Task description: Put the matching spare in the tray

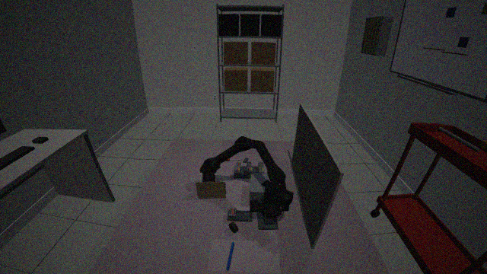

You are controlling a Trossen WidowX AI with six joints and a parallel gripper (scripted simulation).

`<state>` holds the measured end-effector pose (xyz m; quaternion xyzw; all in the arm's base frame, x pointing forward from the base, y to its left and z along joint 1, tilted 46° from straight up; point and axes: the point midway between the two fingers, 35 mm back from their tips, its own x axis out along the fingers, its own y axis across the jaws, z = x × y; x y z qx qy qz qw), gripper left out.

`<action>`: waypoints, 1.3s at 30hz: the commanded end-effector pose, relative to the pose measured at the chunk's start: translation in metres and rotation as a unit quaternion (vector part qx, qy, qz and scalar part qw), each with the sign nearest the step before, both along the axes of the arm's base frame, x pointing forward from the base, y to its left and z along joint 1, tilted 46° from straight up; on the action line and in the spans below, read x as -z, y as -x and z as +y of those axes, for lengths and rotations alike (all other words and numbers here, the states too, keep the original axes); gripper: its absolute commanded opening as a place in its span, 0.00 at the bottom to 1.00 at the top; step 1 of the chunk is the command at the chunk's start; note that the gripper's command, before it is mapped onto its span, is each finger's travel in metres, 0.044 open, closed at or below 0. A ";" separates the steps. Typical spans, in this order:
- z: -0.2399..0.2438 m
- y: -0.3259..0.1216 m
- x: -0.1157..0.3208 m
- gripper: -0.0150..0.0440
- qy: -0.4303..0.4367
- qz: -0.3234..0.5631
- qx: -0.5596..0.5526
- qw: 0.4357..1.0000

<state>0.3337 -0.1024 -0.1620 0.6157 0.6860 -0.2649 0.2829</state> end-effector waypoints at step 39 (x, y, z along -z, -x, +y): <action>-0.074 -0.009 -0.073 1.00 0.003 -0.003 0.012 1.000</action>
